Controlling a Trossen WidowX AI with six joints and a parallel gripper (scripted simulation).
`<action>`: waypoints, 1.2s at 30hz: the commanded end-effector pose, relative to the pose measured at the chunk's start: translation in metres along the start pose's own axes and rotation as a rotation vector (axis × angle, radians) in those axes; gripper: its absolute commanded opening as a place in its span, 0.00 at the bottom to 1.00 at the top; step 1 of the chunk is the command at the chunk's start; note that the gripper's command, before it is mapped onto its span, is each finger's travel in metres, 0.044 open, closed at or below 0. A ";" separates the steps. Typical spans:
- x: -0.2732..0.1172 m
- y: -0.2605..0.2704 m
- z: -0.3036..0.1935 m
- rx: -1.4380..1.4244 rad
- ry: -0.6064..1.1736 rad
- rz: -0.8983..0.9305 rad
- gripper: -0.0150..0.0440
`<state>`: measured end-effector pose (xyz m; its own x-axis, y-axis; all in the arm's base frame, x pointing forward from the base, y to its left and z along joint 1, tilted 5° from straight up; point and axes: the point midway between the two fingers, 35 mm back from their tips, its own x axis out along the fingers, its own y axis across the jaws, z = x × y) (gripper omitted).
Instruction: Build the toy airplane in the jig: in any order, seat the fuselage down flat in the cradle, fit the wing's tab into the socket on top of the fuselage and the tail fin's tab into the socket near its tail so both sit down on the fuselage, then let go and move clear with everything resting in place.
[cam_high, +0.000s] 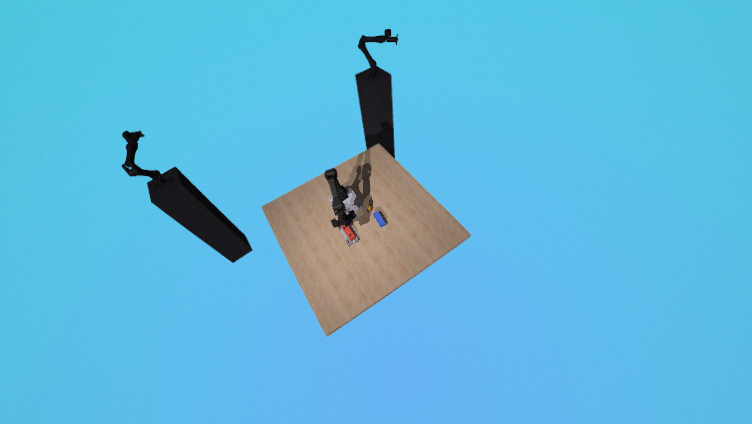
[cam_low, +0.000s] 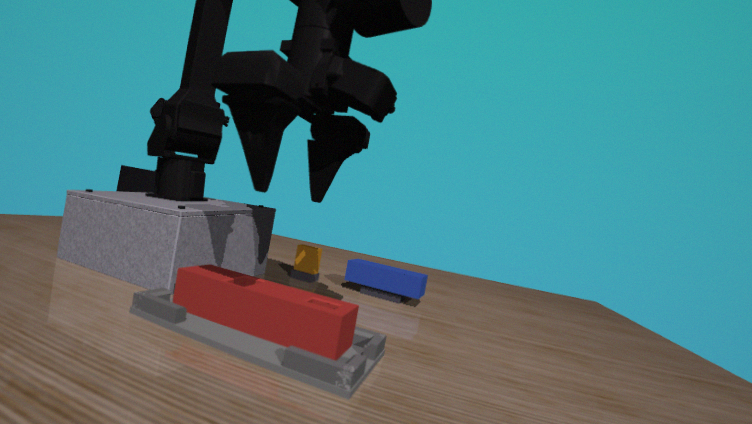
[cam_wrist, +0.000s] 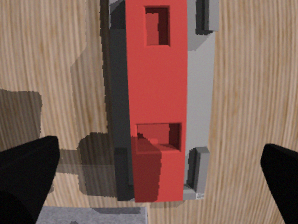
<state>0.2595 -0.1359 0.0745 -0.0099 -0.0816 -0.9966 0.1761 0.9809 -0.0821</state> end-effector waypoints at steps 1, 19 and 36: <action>-0.001 0.022 0.011 -0.016 0.000 -0.003 1.00; 0.009 0.269 0.027 0.006 0.001 0.019 1.00; 0.065 0.270 0.027 0.006 0.001 0.019 1.00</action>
<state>0.3325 0.1187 -0.0025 -0.0099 -0.0665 -0.9977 0.1770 0.9819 -0.0672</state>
